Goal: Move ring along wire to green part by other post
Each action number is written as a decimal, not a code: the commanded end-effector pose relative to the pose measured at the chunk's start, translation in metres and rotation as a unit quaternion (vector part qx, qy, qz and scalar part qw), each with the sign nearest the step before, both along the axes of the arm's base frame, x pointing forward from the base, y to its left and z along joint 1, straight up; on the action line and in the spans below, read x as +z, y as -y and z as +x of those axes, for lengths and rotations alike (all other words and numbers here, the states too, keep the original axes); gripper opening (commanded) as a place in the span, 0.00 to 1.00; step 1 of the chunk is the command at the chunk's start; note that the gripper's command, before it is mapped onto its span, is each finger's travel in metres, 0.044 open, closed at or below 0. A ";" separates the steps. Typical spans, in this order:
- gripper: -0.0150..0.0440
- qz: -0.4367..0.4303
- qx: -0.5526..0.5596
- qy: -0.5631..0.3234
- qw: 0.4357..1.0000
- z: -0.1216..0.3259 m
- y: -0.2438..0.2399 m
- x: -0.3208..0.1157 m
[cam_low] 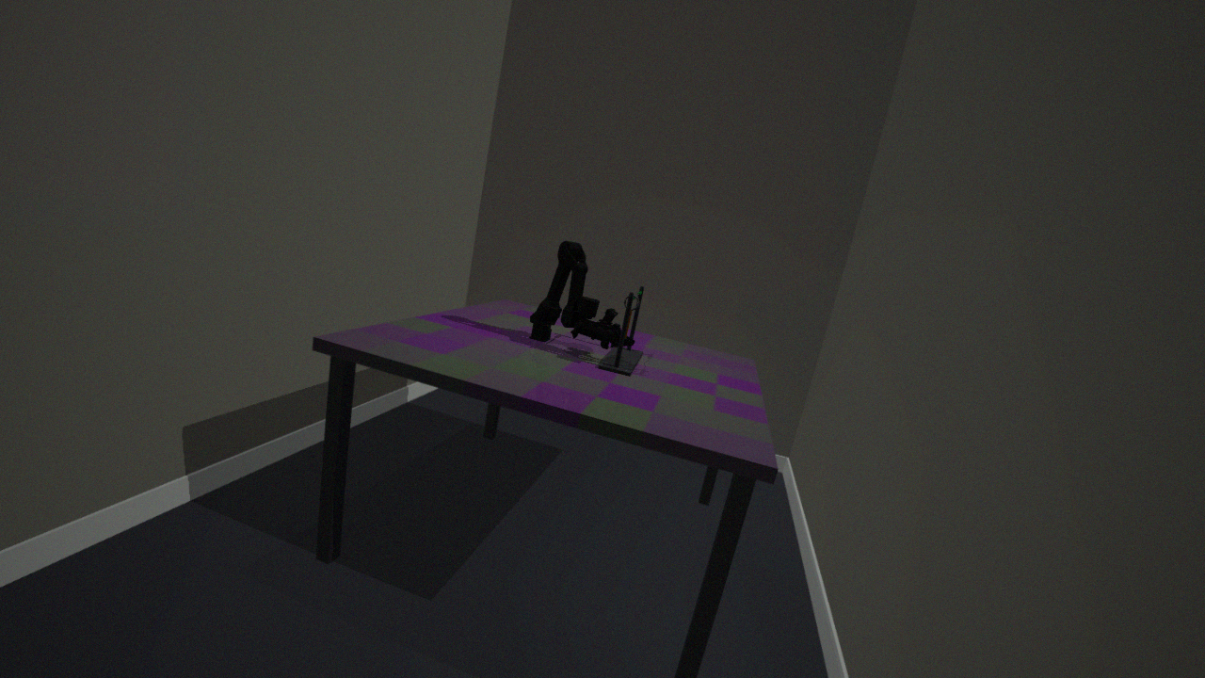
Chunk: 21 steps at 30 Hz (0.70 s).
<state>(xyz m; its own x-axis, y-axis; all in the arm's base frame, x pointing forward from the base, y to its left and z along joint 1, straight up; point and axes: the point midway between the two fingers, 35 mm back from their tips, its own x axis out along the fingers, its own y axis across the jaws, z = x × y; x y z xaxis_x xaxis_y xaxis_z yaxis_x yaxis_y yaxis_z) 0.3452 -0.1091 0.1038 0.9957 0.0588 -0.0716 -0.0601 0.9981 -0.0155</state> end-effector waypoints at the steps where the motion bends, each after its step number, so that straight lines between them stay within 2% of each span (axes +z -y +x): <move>1: 0.53 0.002 -0.003 0.001 1.000 0.000 0.001 0.000; 2: 0.53 0.002 -0.003 0.001 1.000 0.000 0.001 0.000; 7: 0.30 0.000 0.000 0.000 1.000 0.000 0.000 0.000; 9: 0.28 0.000 0.000 0.000 1.000 0.000 0.000 0.000; 15: 0.01 0.000 0.000 0.000 1.000 0.000 0.000 0.000; 21: 0.00 0.000 0.000 0.000 1.000 0.000 0.000 0.000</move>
<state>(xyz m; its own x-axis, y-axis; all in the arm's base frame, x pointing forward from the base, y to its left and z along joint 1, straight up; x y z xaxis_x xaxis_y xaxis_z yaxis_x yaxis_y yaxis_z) 0.3452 -0.1092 0.1039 0.9957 0.0587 -0.0714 -0.0599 0.9981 -0.0149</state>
